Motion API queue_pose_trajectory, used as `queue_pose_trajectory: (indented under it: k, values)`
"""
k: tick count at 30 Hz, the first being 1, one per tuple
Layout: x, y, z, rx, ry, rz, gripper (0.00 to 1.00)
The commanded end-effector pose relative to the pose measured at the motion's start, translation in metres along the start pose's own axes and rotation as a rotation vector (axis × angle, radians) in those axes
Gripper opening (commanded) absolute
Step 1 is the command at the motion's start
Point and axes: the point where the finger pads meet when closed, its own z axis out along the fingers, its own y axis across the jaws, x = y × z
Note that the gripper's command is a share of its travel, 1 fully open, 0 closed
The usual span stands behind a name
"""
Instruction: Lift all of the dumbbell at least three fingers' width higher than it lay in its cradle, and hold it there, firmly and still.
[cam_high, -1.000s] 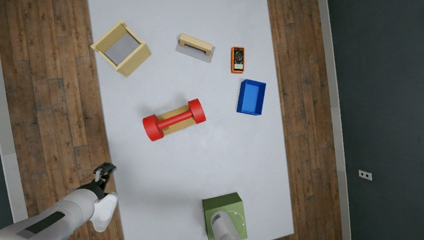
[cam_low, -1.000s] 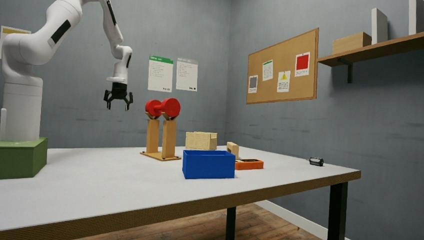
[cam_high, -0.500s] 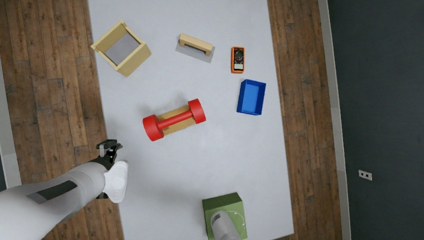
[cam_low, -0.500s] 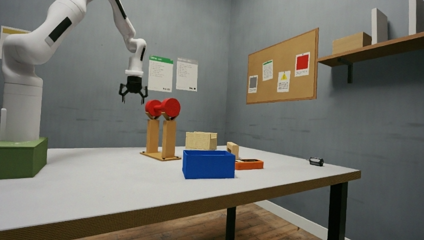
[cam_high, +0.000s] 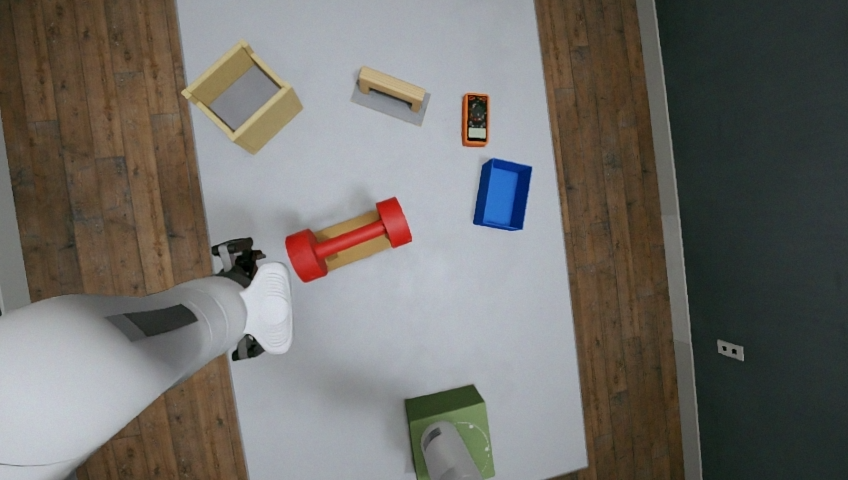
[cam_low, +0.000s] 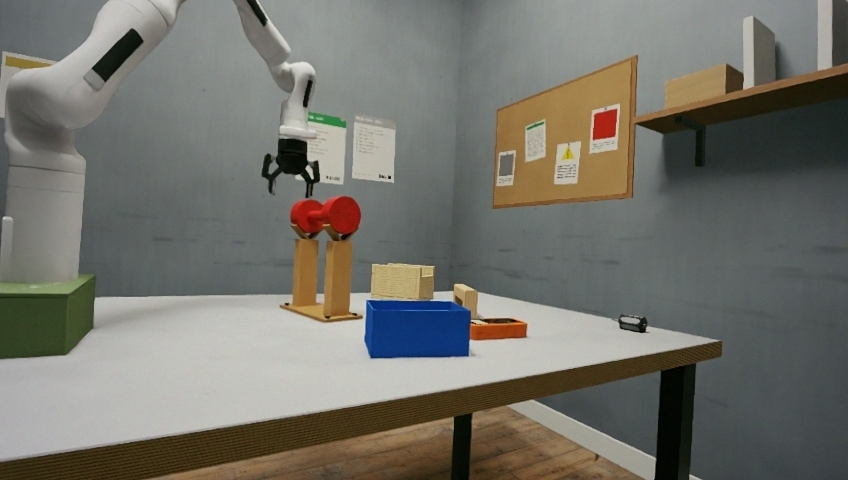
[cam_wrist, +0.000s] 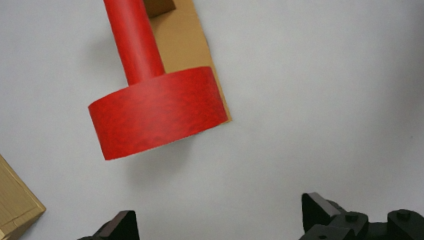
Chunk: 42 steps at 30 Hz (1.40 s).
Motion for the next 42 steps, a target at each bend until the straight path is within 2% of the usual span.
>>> queue_pose_trajectory:
  k: [1, 7, 37, 42]
  values:
    - [0.016, -0.013, -0.009, 0.008, -0.003, -0.007, 1.00]
    - [0.027, -0.020, -0.014, 0.012, 0.001, -0.037, 1.00]
    - [0.040, -0.026, -0.019, 0.011, 0.004, -0.064, 1.00]
    - [0.058, -0.033, -0.023, 0.006, 0.006, -0.094, 1.00]
